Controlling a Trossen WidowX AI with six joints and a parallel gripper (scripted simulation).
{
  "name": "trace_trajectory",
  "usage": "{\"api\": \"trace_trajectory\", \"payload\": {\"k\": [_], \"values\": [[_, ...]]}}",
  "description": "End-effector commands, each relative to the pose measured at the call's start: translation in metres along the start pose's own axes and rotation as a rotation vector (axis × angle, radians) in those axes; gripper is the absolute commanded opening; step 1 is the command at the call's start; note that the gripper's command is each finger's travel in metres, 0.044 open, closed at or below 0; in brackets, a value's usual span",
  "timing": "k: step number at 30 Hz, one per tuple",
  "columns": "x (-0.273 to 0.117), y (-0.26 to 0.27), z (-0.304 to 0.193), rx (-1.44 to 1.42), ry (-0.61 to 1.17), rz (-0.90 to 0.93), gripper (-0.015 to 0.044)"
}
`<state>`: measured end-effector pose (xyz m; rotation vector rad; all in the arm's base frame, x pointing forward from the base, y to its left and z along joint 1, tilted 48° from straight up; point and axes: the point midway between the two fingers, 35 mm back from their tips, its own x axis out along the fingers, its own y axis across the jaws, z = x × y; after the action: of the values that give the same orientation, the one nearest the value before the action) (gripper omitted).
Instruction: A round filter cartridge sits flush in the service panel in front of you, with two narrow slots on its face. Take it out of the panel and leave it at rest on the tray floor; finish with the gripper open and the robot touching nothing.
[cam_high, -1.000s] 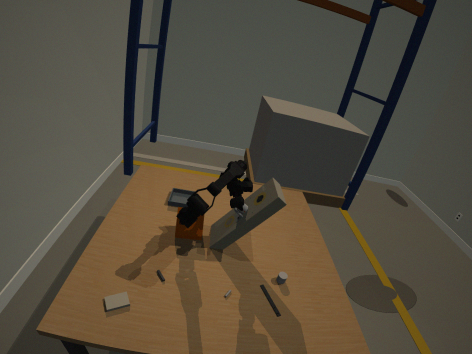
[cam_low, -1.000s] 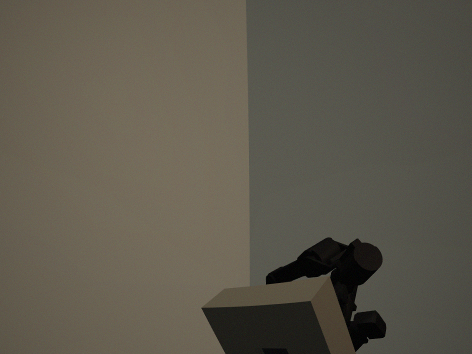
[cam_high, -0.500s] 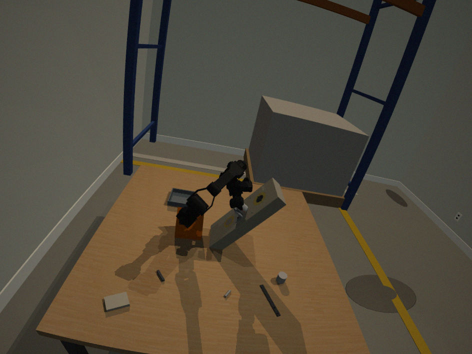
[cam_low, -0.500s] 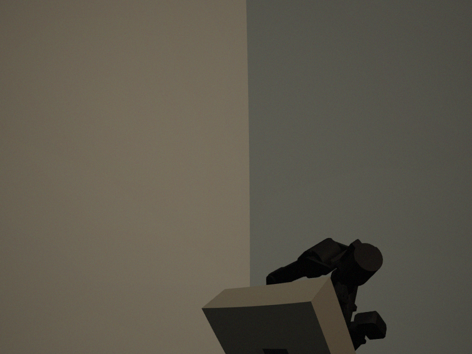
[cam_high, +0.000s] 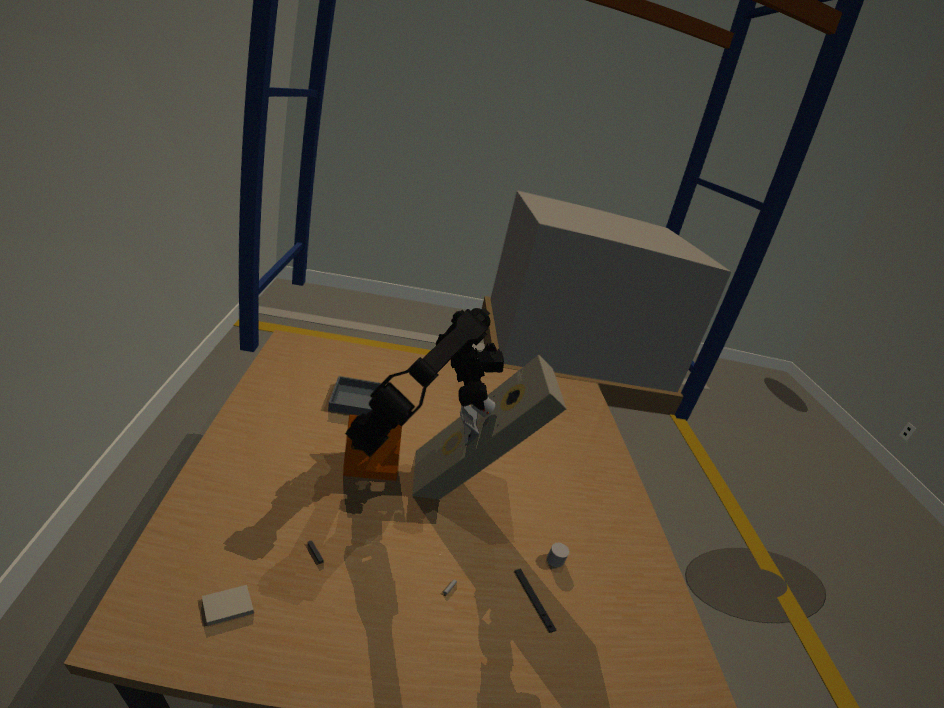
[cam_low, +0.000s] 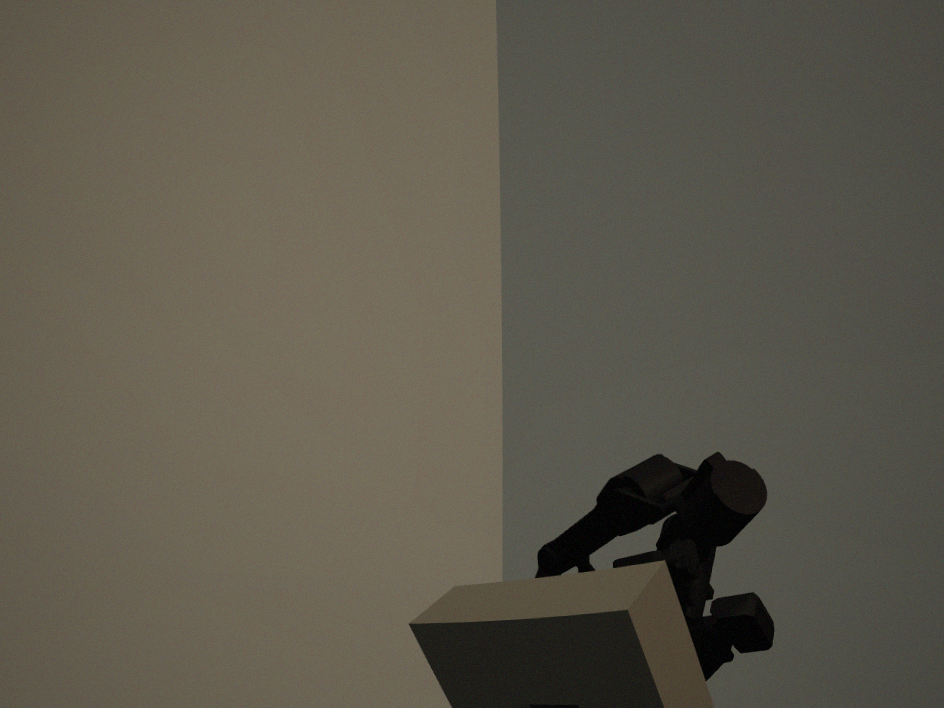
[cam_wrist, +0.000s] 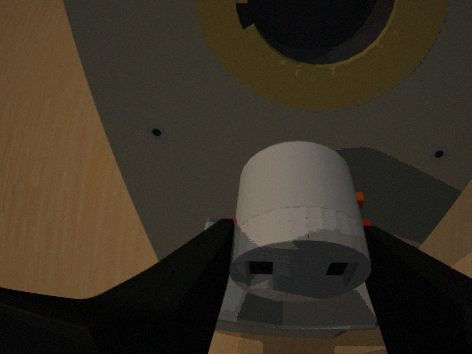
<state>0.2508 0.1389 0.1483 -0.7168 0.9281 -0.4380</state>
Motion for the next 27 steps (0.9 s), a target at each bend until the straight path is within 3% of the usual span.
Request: {"api": "trace_trajectory", "payload": {"k": [1, 10, 27], "values": [[-0.025, 0.001, 0.006, 0.008, -0.038, 0.046, 0.0000], [-0.075, -0.002, 0.003, -0.010, -0.101, 0.127, 0.0000], [-0.071, 0.057, 0.008, -0.005, -0.063, 0.067, 0.0000]]}}
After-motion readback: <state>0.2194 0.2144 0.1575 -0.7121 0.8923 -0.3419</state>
